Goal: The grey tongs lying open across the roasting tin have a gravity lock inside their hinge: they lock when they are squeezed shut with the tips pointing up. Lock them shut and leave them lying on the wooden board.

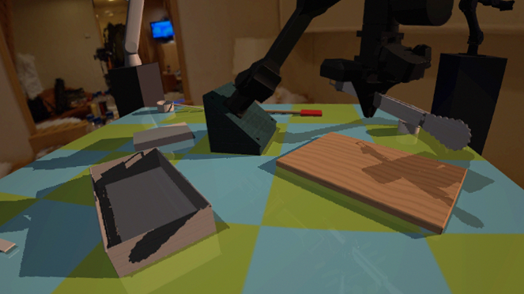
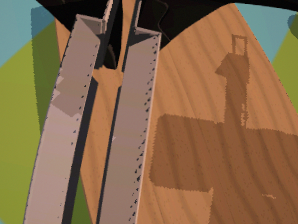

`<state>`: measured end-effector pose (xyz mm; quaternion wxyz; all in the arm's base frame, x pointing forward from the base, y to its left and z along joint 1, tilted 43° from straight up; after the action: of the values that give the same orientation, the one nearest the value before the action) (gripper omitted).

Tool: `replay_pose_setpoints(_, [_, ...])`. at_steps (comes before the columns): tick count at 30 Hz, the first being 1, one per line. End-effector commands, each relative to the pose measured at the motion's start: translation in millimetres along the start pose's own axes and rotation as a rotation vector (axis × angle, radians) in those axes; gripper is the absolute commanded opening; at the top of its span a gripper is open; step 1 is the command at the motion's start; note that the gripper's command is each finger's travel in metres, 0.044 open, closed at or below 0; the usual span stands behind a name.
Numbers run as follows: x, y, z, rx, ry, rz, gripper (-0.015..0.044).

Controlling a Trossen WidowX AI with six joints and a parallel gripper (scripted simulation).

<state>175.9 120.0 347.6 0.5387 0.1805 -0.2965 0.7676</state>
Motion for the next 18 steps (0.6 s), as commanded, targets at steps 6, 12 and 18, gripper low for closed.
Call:
replay_pose_setpoints(6, [29,33,9,-0.023,-0.023,0.108,-0.0150])
replay_pose_setpoints(12, [43,54,15,-0.033,-0.047,0.170,-0.0150])
replay_pose_setpoints(18, [43,55,16,-0.034,-0.048,0.172,-0.0150])
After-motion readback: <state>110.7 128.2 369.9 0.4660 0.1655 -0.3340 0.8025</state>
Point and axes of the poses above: the point midway between the two fingers, 35 mm back from their tips, its own z axis back along the fingers, its own x axis across the jaws, y = z × x, the point moved 9 cm from there along z, back along the fingers, and after that the axes turned 12 degrees about -z, right-handed, at the moved point
